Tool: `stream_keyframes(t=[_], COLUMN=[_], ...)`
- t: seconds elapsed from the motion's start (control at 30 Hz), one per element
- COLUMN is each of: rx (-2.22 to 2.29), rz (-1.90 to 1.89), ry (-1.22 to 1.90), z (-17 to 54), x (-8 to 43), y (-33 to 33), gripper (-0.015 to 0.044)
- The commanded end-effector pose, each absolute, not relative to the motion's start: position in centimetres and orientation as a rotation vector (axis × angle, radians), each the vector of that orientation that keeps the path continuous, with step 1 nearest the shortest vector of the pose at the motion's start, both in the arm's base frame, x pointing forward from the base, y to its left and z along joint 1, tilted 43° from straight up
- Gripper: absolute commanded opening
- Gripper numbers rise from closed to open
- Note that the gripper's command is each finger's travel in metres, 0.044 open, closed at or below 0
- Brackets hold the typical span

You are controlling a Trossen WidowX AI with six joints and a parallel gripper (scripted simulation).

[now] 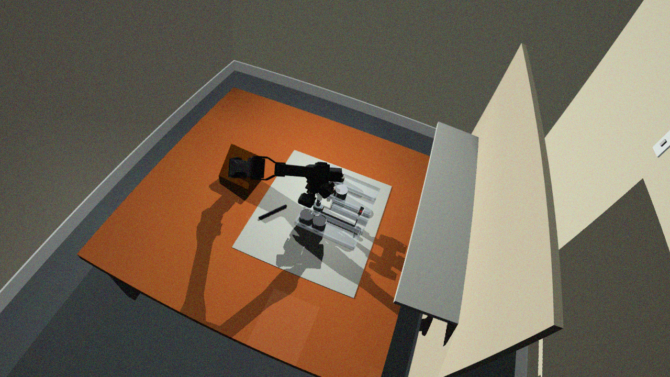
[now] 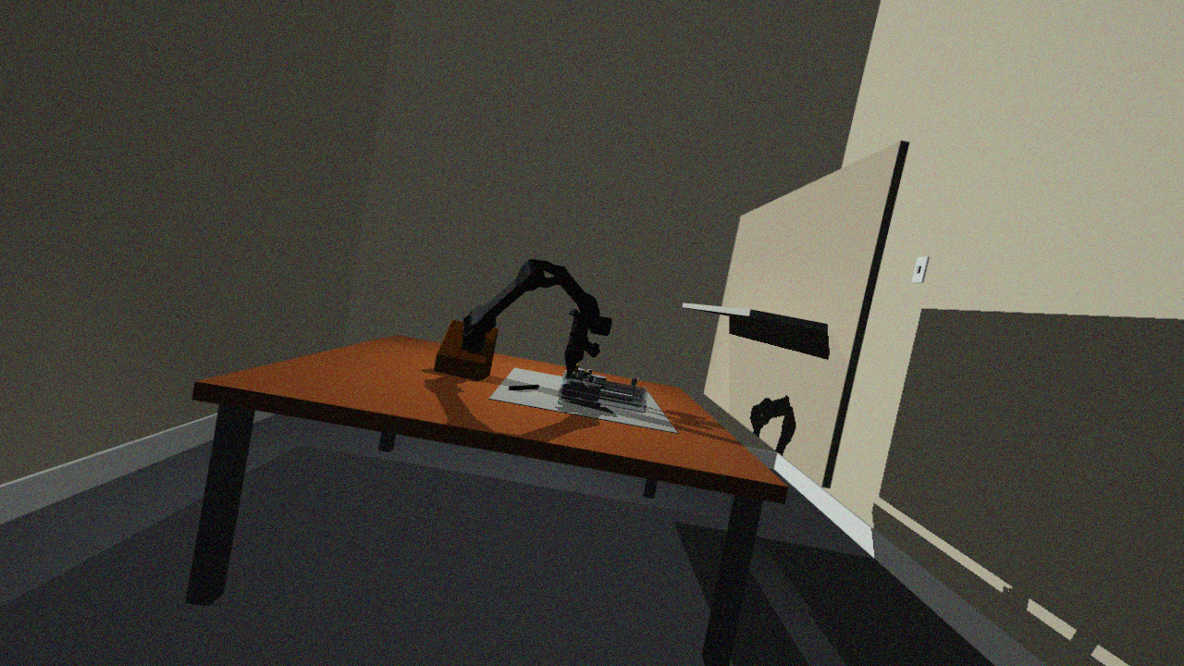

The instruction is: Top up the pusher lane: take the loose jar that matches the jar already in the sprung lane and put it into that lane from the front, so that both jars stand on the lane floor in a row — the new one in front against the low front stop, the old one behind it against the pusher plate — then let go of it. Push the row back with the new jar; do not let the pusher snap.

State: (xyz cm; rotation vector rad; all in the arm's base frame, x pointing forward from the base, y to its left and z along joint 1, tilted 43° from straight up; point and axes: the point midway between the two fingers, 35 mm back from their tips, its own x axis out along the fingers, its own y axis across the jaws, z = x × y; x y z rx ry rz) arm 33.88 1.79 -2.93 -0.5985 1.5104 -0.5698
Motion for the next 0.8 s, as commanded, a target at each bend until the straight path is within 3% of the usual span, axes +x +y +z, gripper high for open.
stream_keyframes(t=[0.0, 0.77], rx=[-0.594, -0.594], rz=[-0.574, -0.574], ry=[1.476, 1.476], z=[-2.48, -2.63], x=[34.99, 35.14], y=[1.92, 1.85], gripper=[0.0000, 0.0000])
